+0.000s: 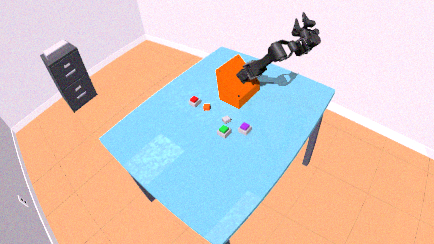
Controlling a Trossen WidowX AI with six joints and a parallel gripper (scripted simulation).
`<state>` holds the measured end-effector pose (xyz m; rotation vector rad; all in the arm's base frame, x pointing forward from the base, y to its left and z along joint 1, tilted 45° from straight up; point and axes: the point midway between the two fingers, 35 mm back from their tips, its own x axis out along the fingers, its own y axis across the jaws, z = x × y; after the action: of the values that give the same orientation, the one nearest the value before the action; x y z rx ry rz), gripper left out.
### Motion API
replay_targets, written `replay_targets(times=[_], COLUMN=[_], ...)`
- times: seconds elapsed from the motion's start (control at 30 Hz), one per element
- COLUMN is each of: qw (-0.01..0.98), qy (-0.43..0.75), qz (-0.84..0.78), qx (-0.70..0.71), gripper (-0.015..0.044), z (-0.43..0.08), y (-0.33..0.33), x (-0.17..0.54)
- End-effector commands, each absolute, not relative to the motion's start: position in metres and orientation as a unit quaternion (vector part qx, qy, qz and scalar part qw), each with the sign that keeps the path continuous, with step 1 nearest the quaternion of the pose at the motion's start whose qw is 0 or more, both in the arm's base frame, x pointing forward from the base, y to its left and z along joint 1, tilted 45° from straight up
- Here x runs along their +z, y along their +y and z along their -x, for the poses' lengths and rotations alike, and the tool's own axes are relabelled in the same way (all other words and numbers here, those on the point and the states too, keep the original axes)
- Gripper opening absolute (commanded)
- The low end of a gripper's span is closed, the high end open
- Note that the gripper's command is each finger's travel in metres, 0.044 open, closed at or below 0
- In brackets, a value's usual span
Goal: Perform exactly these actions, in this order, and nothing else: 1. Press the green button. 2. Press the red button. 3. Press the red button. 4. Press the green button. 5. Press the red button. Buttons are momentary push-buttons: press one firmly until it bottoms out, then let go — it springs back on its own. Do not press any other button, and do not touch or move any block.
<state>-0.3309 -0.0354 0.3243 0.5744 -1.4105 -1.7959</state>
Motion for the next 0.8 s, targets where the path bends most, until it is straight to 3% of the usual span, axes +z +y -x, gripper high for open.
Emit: replay_targets(times=[0.0,0.2,0.4,0.77], qw=[0.381,0.292,0.146,-0.162], qy=[-0.555,-0.595,-0.600,-0.557], qz=[-0.224,-0.168,-0.063,0.107], qx=[-0.705,-0.730,-0.784,-0.807], gripper=[0.0400,0.0400,0.0400,0.0400], z=[0.331,0.345,0.332,0.208], y=[-0.034,0.026,0.137,0.317], x=[0.324,0.322,0.325,0.326])
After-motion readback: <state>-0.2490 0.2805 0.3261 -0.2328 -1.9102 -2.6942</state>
